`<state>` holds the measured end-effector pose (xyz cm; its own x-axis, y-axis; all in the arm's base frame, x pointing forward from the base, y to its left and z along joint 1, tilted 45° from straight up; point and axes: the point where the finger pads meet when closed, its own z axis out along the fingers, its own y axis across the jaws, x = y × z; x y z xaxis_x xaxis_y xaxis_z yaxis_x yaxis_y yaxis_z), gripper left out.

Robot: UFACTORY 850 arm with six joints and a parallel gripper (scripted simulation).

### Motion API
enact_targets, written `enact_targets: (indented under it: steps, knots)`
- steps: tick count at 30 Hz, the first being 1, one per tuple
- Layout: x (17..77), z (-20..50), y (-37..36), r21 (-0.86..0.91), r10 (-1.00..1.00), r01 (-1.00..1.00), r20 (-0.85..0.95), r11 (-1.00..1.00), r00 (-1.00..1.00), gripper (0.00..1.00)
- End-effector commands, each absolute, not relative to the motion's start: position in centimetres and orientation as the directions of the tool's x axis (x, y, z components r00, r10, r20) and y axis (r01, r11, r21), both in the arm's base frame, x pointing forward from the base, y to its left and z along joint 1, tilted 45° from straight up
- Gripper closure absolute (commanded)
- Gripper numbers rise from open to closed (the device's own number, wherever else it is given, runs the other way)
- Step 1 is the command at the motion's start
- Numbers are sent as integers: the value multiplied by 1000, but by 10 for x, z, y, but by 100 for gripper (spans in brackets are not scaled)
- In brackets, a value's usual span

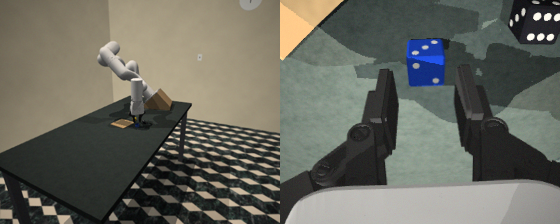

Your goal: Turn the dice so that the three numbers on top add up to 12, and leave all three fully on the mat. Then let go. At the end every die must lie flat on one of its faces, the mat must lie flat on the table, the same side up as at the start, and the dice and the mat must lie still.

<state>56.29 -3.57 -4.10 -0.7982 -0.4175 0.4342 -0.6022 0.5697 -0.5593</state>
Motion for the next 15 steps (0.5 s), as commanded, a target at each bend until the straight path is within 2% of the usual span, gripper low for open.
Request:
enact_targets:
  steps: [1, 15]
  knots:
    - [564, -43, -38, -560, -418, -602, 433, 569, -799, 58]
    - [564, -45, -40, -560, -418, -602, 433, 569, -799, 58]
